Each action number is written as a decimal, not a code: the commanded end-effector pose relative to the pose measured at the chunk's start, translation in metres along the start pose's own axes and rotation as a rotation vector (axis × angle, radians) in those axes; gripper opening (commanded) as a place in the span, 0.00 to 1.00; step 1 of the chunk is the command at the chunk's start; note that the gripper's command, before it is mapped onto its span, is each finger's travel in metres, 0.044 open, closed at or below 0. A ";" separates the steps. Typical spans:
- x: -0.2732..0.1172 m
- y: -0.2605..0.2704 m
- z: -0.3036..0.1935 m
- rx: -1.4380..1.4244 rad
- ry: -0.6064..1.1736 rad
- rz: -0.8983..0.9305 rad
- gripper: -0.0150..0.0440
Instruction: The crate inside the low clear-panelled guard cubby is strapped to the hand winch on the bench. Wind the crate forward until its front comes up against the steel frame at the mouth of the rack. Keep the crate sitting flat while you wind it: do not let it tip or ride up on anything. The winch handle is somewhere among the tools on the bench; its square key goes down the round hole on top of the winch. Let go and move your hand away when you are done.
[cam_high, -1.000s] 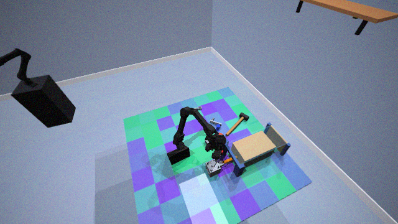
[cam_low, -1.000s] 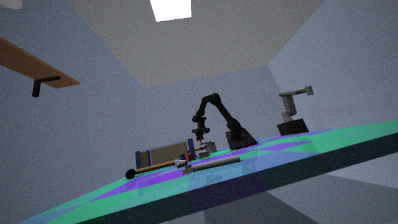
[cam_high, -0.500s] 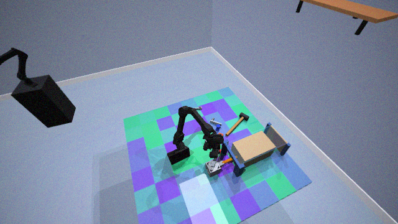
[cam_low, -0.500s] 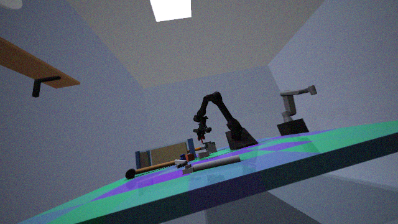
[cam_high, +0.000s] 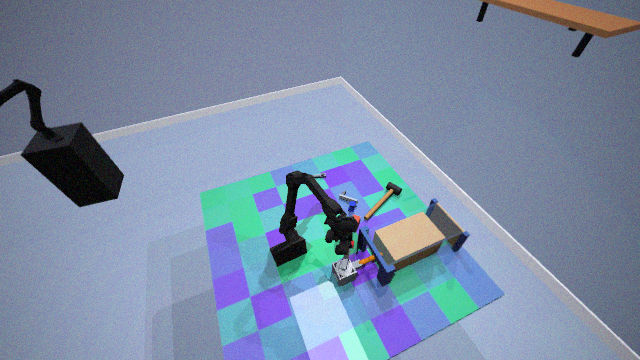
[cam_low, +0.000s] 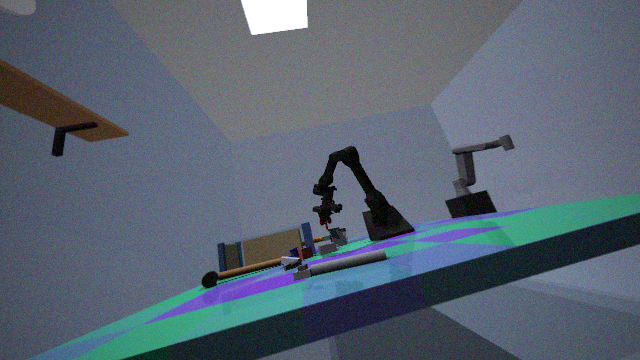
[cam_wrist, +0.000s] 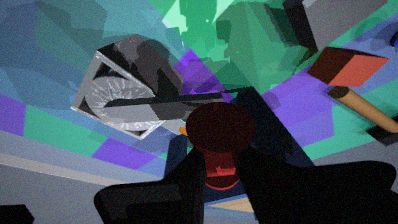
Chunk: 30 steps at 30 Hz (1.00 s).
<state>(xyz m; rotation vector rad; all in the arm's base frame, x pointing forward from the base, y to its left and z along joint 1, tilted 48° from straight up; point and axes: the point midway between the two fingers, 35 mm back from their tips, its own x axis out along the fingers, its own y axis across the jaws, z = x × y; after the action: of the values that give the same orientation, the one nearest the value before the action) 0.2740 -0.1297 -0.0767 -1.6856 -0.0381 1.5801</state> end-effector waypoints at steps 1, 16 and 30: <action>-0.002 0.002 0.016 0.016 -0.027 0.000 0.25; -0.010 0.005 0.031 0.016 -0.028 0.001 0.25; -0.016 0.011 0.044 0.017 -0.029 0.002 0.25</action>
<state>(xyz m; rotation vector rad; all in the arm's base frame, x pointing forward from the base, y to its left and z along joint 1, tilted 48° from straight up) 0.2416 -0.1258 -0.0648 -1.6767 -0.0468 1.5772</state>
